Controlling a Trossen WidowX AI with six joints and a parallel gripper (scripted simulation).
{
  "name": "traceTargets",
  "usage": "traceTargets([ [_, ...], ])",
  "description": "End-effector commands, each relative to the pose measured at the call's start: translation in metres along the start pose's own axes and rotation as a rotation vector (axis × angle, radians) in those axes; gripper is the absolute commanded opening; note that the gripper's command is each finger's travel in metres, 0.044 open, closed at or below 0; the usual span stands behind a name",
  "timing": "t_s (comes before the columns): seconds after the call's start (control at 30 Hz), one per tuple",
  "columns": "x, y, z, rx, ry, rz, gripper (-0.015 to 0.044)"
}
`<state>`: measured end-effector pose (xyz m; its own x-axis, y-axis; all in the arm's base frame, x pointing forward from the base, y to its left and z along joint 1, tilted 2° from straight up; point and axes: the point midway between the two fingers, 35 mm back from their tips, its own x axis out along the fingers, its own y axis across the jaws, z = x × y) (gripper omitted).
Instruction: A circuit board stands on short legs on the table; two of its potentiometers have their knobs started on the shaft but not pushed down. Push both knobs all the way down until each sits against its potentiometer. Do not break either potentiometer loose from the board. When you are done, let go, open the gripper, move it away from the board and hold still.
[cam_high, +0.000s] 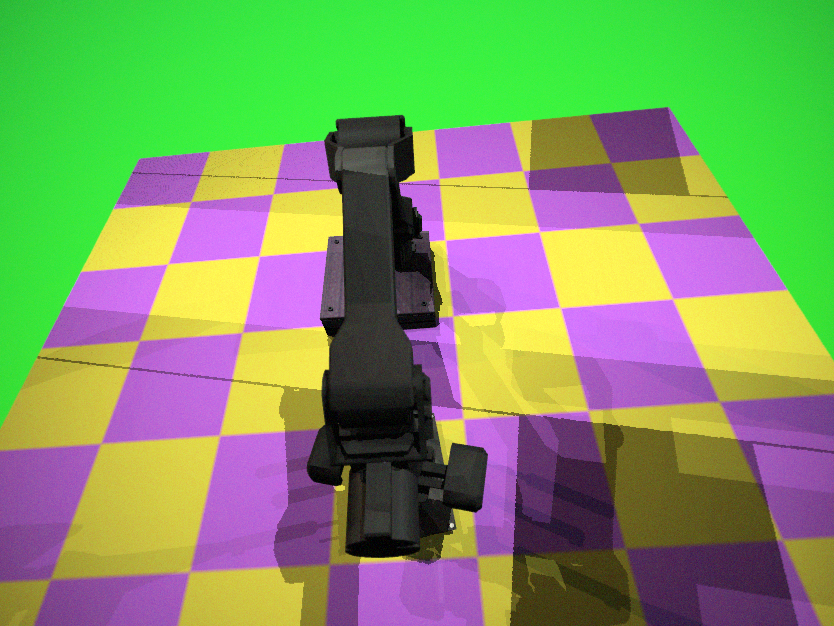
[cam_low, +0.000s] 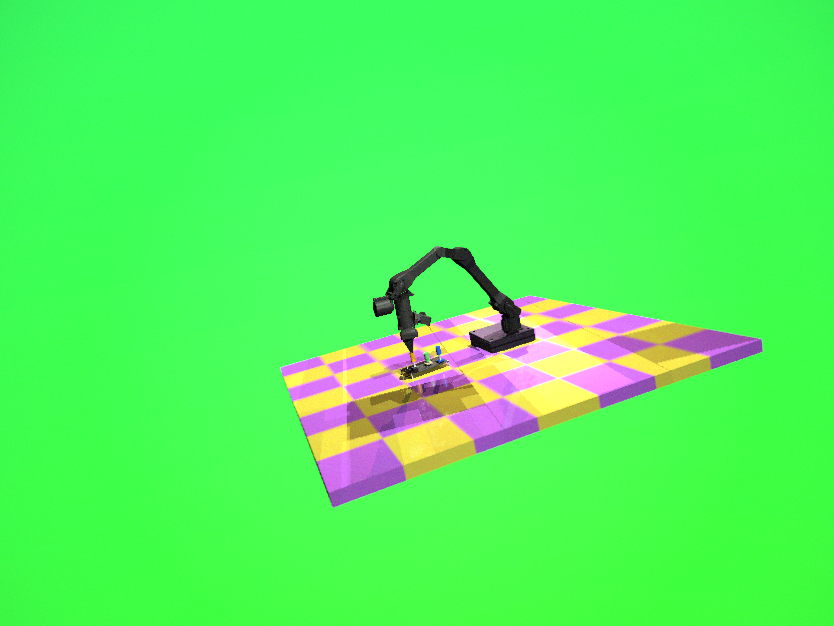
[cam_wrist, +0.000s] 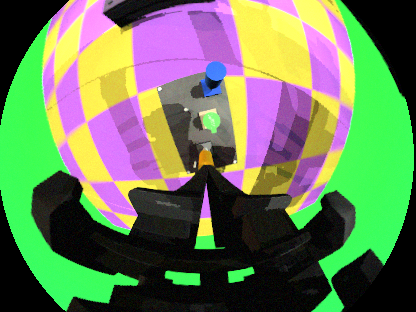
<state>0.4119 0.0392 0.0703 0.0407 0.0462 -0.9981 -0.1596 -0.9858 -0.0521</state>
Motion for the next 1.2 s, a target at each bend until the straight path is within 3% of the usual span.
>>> traceTargets([
  [0.0,0.016,0.000,-0.002,0.003,-0.013,0.006,0.0000],
  [1.17,0.026,0.000,-0.002,0.003,-0.013,0.006,0.0000],
])
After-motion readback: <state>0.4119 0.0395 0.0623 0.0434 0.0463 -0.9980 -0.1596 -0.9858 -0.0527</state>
